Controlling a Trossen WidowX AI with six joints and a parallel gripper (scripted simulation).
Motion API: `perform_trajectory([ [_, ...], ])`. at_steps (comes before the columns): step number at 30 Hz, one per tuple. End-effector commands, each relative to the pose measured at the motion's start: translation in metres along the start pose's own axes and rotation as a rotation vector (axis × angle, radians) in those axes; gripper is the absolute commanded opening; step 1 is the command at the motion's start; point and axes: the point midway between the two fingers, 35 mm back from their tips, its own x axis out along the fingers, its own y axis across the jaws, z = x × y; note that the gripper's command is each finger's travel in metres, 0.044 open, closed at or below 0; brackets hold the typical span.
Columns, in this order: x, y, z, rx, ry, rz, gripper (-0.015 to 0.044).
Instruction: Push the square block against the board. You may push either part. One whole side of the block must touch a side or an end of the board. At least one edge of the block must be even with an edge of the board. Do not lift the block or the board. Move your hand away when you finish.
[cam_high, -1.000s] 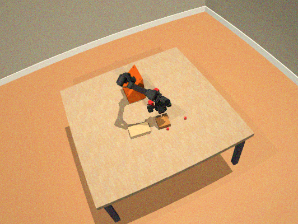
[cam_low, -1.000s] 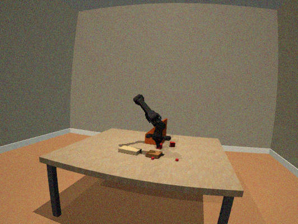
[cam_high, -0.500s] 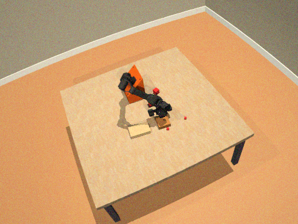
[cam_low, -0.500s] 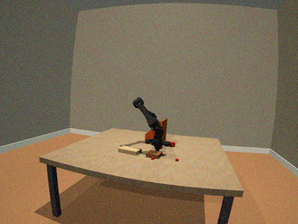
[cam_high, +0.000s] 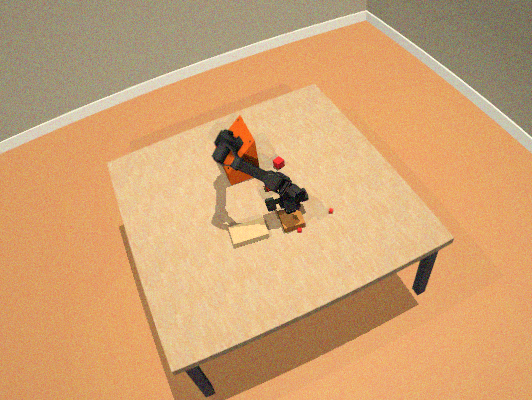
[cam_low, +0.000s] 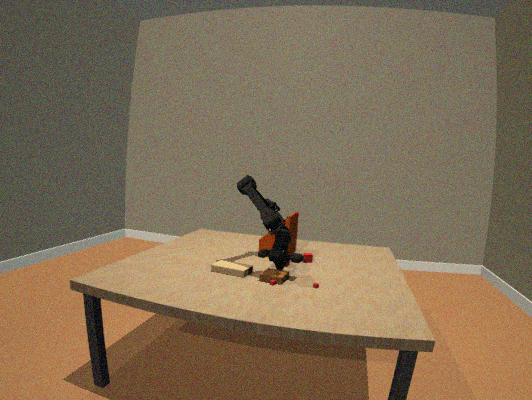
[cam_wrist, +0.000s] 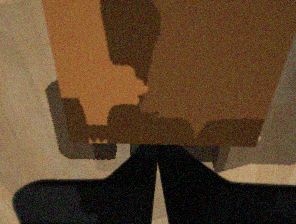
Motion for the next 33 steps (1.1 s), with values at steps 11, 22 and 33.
perform_trajectory([
  [11,0.0,0.001,-0.016,-0.004,-0.003,-0.005,0.0],
  [22,0.0,0.001,-0.034,-0.005,-0.002,-0.005,0.0],
  [33,-0.027,0.002,-0.042,-0.009,-0.001,-0.004,0.0],
])
